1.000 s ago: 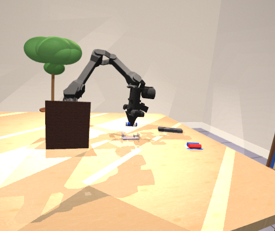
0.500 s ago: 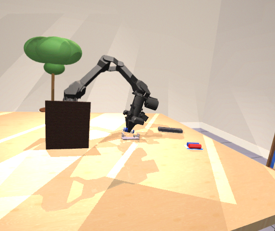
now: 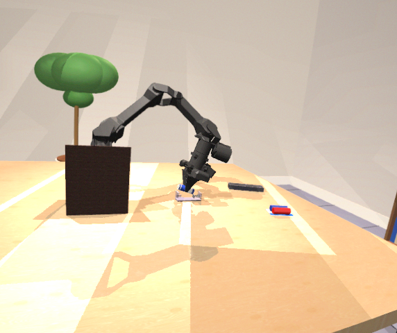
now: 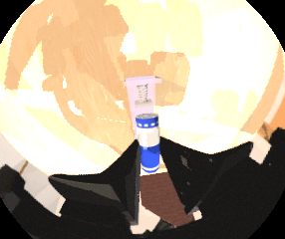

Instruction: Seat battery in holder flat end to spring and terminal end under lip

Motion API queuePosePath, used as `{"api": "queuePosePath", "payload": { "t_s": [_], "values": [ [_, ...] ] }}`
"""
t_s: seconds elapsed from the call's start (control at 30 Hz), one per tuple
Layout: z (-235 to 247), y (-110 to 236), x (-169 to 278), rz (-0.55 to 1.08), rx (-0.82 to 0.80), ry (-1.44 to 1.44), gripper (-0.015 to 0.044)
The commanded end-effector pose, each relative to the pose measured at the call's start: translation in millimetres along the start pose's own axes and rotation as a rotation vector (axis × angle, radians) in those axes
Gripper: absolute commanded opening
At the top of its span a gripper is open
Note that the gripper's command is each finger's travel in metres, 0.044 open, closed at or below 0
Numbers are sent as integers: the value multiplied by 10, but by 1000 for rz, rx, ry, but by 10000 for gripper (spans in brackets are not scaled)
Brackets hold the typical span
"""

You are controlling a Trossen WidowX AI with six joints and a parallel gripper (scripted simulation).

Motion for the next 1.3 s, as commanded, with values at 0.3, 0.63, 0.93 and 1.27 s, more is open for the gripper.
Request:
{"api": "queuePosePath", "payload": {
  "t_s": [0.3,0.63,0.93,1.27],
  "values": [
    [-8,-40,-91,68,-7,7,72],
    [-17,-71,-155,120,-17,8,72],
    [-24,-100,-208,167,-26,8,72],
    [-28,-116,-240,197,-33,9,72]
  ]
}}
Point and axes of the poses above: the point midway between the two fingers, 35 mm back from their tips, its own y axis back along the fingers, its own z axis across the jaws, x = y × z, the point moved 7 cm from there along y, back along the fingers, and after that the axes turned 10 degrees about y, right-handed, at the moved point
